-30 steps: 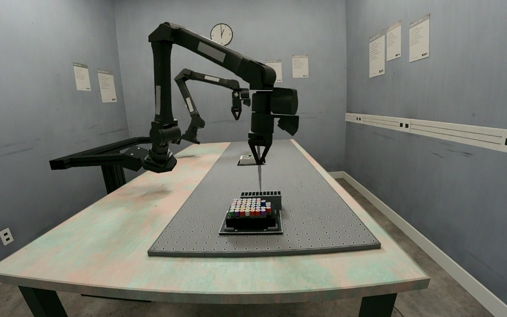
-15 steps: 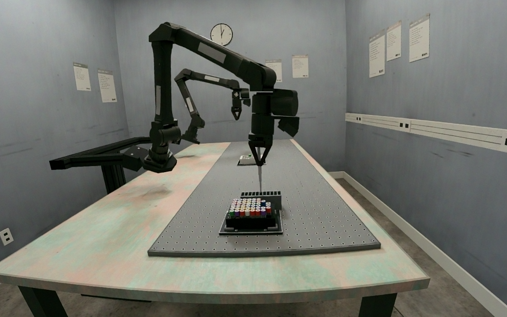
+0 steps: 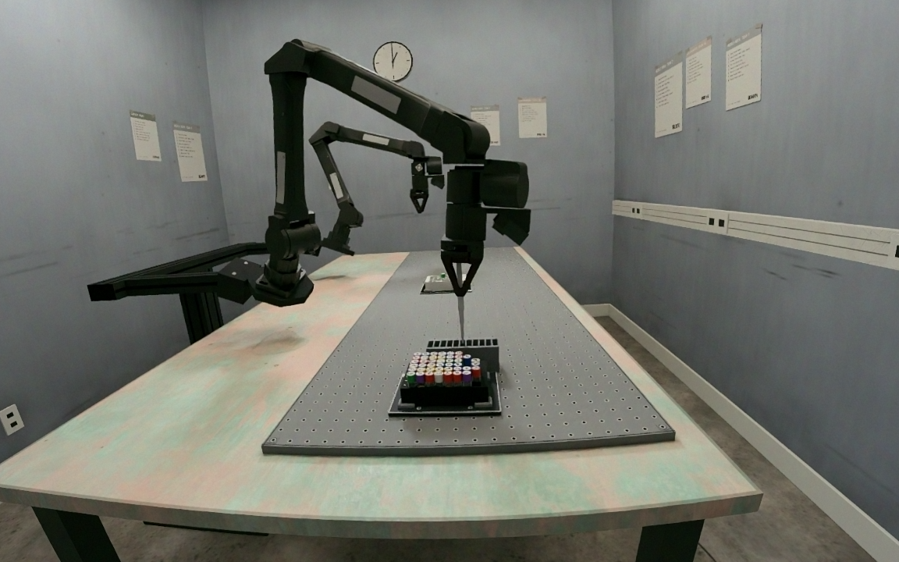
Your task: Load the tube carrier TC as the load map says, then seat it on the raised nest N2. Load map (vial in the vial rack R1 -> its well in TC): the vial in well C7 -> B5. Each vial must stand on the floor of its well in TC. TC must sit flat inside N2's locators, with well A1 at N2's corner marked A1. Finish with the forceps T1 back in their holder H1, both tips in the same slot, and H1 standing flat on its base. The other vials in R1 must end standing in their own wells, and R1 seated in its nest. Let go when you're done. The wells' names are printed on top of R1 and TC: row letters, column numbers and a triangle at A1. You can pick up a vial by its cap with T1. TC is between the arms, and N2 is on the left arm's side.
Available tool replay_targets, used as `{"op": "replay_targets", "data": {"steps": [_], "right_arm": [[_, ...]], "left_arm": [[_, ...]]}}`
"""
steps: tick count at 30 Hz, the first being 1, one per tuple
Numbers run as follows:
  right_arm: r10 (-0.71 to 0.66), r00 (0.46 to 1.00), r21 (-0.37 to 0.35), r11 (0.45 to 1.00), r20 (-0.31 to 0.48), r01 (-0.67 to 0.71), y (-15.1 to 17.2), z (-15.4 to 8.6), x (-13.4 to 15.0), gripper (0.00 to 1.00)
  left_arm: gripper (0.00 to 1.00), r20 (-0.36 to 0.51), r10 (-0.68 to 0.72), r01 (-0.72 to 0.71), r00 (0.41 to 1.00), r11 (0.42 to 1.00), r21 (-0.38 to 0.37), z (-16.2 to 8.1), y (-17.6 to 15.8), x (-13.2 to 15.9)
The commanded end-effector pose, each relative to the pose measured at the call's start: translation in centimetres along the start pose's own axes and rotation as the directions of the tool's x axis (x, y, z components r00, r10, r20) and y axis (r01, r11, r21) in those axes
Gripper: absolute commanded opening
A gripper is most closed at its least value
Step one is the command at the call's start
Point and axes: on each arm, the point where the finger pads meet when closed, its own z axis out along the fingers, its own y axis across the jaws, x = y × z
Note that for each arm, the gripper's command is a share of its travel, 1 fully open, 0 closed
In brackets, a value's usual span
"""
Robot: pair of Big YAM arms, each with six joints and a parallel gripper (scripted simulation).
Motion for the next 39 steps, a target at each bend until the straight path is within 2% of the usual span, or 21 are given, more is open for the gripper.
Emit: {"op": "replay_targets", "data": {"steps": [1, 17, 18, 20, 39], "right_arm": [[-0.003, 1.000, 0.009, 1.000, 0.005, 0.003, -0.7, -0.1, -0.2, 0.07], [-0.003, 1.000, 0.008, 1.000, 0.004, 0.003, -0.6, 0.6, -0.2, 0.07], [-0.002, 1.000, 0.019, 1.000, 0.026, 0.001, -1.2, -0.3, -1.2, 0.07], [-0.001, 1.000, 0.022, 1.000, 0.031, 0.000, -1.3, -0.4, -1.3, 0.07], [-0.003, 1.000, 0.007, 1.000, 0.003, 0.003, -0.7, 1.2, -0.3, 0.07]], "left_arm": [[1.00, 0.038, 0.004, -0.004, 0.999, 1.000, 0.003, -1.3, 0.4, -1.0], [1.00, 0.038, 0.004, -0.004, 0.999, 1.000, 0.003, -1.3, 0.4, -1.0], [1.00, 0.038, 0.004, -0.004, 0.999, 1.000, 0.003, -1.3, 0.4, -1.0], [1.00, 0.038, 0.004, -0.004, 0.999, 1.000, 0.003, -1.3, 0.4, -1.0], [1.00, 0.038, 0.004, -0.004, 0.999, 1.000, 0.003, -1.3, 0.4, -1.0]]}}
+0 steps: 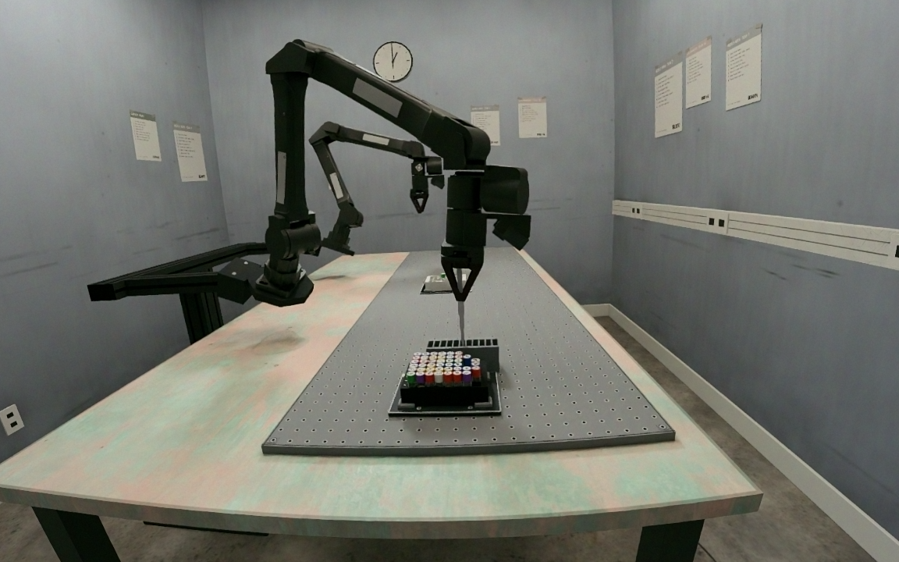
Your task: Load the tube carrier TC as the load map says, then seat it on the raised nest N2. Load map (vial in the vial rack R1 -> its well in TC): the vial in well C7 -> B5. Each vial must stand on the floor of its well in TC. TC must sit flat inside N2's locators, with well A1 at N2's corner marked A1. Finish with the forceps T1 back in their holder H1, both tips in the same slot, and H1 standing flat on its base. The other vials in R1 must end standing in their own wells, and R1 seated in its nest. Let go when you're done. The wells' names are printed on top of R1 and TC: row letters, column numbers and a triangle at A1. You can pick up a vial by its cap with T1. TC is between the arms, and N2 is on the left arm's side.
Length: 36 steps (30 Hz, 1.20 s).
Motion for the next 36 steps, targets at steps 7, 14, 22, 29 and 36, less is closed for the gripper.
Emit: {"op": "replay_targets", "data": {"steps": [7, 14, 22, 29, 36], "right_arm": [[-0.003, 1.000, 0.007, 1.000, 0.003, 0.003, -0.6, 0.5, -0.2, 0.07], [-0.002, 1.000, 0.015, 1.000, 0.018, 0.002, -0.7, -0.2, -0.3, 0.07], [-0.003, 1.000, 0.008, 1.000, 0.005, 0.003, -0.7, 0.8, -0.4, 0.07], [-0.003, 1.000, 0.010, 1.000, 0.009, 0.003, -0.7, 0.7, -0.3, 0.07], [-0.003, 1.000, 0.010, 1.000, 0.009, 0.003, -0.7, 1.0, -0.3, 0.07]], "left_arm": [[1.00, 0.038, 0.004, -0.004, 0.999, 1.000, 0.003, -1.3, 0.4, -1.0], [1.00, 0.038, 0.004, -0.004, 0.999, 1.000, 0.003, -1.3, 0.4, -1.0], [1.00, 0.038, 0.004, -0.004, 0.999, 1.000, 0.003, -1.3, 0.4, -1.0], [1.00, 0.038, 0.004, -0.004, 0.999, 1.000, 0.003, -1.3, 0.4, -1.0], [1.00, 0.038, 0.004, -0.004, 0.999, 1.000, 0.003, -1.3, 0.4, -1.0]]}}
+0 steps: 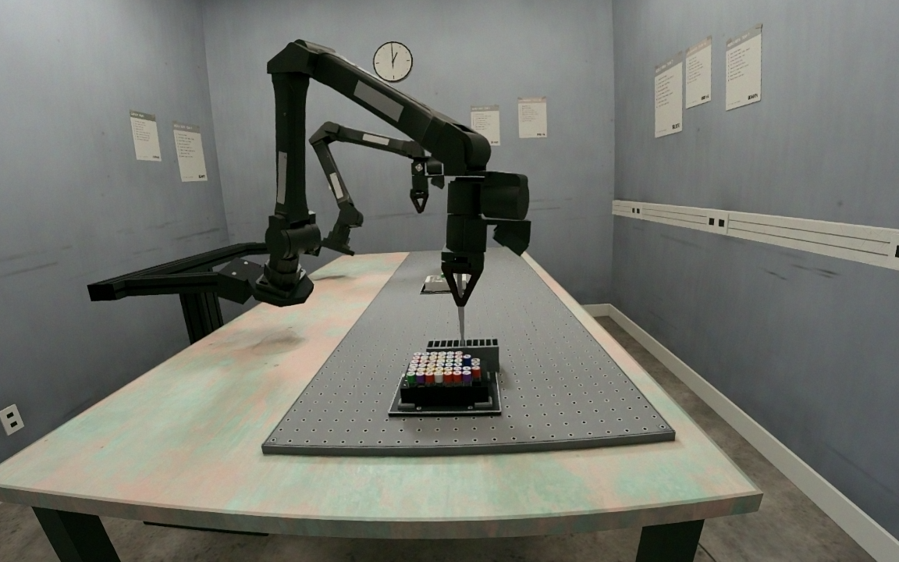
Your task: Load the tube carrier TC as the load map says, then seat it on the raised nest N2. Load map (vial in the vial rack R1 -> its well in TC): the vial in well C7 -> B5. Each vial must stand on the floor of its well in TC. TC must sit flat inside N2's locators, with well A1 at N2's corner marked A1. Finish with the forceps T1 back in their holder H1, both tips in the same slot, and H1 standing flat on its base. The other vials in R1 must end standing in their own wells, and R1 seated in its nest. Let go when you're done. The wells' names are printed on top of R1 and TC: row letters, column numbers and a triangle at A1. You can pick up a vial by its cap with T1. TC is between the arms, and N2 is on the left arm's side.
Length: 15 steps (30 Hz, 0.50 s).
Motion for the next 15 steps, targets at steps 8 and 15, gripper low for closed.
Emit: {"op": "replay_targets", "data": {"steps": [8, 15], "right_arm": [[-0.002, 1.000, 0.012, 1.000, 0.013, 0.002, -0.81, 0.21, -0.55, 0.07], [-0.003, 1.000, 0.008, 1.000, 0.006, 0.003, -0.63, 0.55, -0.22, 0.07]], "left_arm": [[1.00, 0.038, 0.004, -0.004, 0.999, 1.000, 0.003, -1.25, 0.36, -1.00], [1.00, 0.038, 0.004, -0.004, 0.999, 1.000, 0.003, -1.25, 0.36, -1.00]]}}
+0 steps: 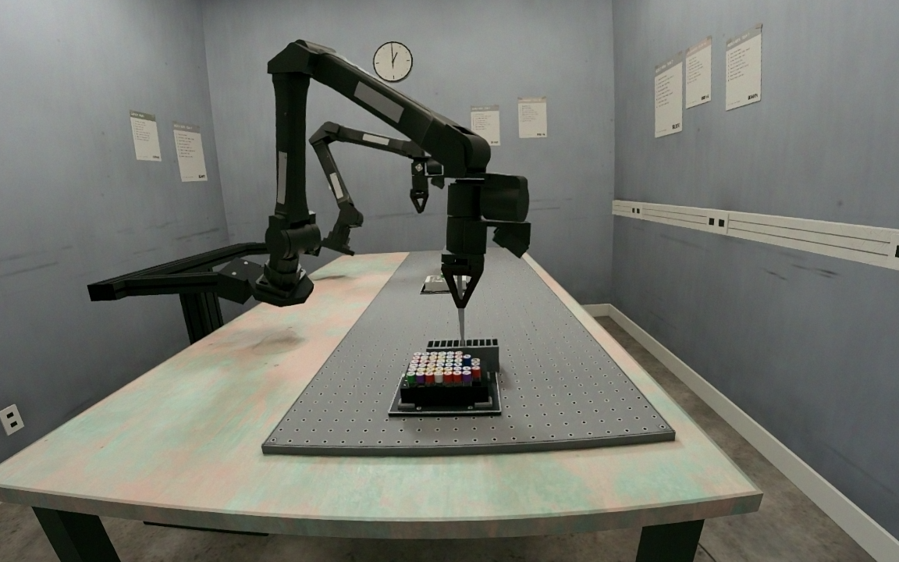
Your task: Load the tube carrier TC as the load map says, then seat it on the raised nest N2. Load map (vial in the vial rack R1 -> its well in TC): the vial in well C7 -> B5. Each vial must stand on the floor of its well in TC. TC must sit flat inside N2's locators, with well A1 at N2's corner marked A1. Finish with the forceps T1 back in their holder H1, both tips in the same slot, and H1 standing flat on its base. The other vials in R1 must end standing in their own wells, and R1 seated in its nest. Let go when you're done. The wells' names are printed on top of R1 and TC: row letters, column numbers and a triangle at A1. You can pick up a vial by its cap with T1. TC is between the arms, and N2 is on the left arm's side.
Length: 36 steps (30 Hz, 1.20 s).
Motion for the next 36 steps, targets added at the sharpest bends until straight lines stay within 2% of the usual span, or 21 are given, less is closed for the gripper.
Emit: {"op": "replay_targets", "data": {"steps": [1, 13, 17, 22, 29, 30, 36], "right_arm": [[-0.003, 1.000, 0.008, 1.000, 0.006, 0.003, -0.7, 0.2, -0.3, 0.07], [-0.003, 1.000, 0.009, 1.000, 0.008, 0.003, -0.7, 0.1, -0.3, 0.07], [-0.003, 1.000, 0.006, 1.000, 0.002, 0.003, -0.6, 0.8, -0.2, 0.07], [-0.003, 1.000, 0.012, 1.000, 0.013, 0.002, -0.7, 0.3, -0.4, 0.07], [-0.003, 1.000, 0.004, 1.000, -0.001, 0.003, -0.5, 1.2, -0.1, 0.07], [-0.002, 0.999, 0.021, 1.000, 0.032, 0.001, -1.3, -0.3, -1.4, 0.07], [-0.001, 1.000, 0.020, 1.000, 0.031, 0.001, -1.4, 0.2, -1.6, 0.07]], "left_arm": [[1.00, 0.038, 0.004, -0.004, 0.999, 1.000, 0.003, -1.3, 0.4, -1.0], [1.00, 0.038, 0.004, -0.004, 0.999, 1.000, 0.003, -1.3, 0.4, -1.0], [1.00, 0.038, 0.004, -0.004, 0.999, 1.000, 0.003, -1.3, 0.4, -1.0], [1.00, 0.038, 0.004, -0.004, 0.999, 1.000, 0.003, -1.3, 0.4, -1.0], [1.00, 0.038, 0.004, -0.004, 0.999, 1.000, 0.003, -1.3, 0.4, -1.0], [1.00, 0.038, 0.004, -0.004, 0.999, 1.000, 0.003, -1.3, 0.4, -1.0], [1.00, 0.038, 0.004, -0.004, 0.999, 1.000, 0.003, -1.3, 0.4, -1.0]]}}
